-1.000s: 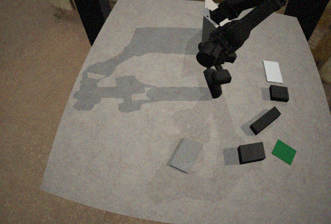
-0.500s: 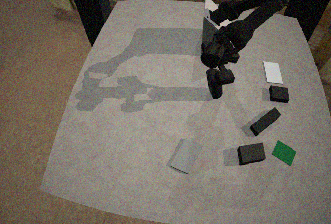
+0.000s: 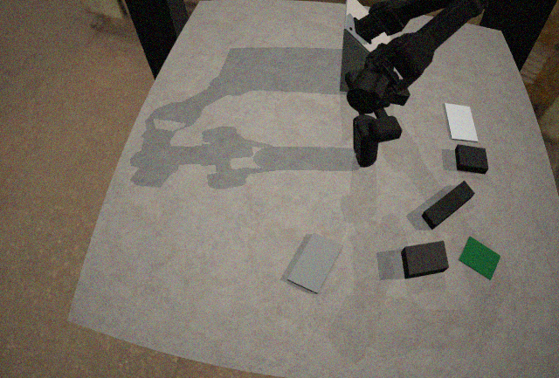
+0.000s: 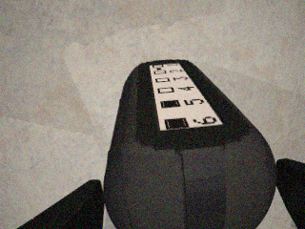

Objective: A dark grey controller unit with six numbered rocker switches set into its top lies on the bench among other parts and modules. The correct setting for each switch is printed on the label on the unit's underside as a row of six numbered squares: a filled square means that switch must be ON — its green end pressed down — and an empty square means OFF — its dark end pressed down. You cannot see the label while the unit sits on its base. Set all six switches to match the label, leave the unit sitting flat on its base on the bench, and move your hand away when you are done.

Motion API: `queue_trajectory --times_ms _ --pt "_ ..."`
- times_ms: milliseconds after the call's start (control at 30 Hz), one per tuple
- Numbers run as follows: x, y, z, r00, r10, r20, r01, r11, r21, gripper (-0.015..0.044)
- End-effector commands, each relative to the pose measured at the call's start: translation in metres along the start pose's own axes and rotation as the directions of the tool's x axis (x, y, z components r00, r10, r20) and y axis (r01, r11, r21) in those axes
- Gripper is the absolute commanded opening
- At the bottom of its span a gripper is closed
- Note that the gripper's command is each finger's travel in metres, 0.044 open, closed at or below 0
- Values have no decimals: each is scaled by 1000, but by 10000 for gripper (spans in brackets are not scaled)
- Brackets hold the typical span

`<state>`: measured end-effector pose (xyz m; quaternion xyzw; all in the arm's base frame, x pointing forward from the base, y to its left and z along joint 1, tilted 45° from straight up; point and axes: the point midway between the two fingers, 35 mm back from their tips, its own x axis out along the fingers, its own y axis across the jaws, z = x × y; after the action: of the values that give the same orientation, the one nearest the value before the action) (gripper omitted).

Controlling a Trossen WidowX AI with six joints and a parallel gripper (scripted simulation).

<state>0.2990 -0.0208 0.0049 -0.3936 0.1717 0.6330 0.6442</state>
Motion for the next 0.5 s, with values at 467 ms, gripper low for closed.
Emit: queue_trajectory --times_ms 467 --pt "2 1 19 1000 -1 11 1 1000 4 338"
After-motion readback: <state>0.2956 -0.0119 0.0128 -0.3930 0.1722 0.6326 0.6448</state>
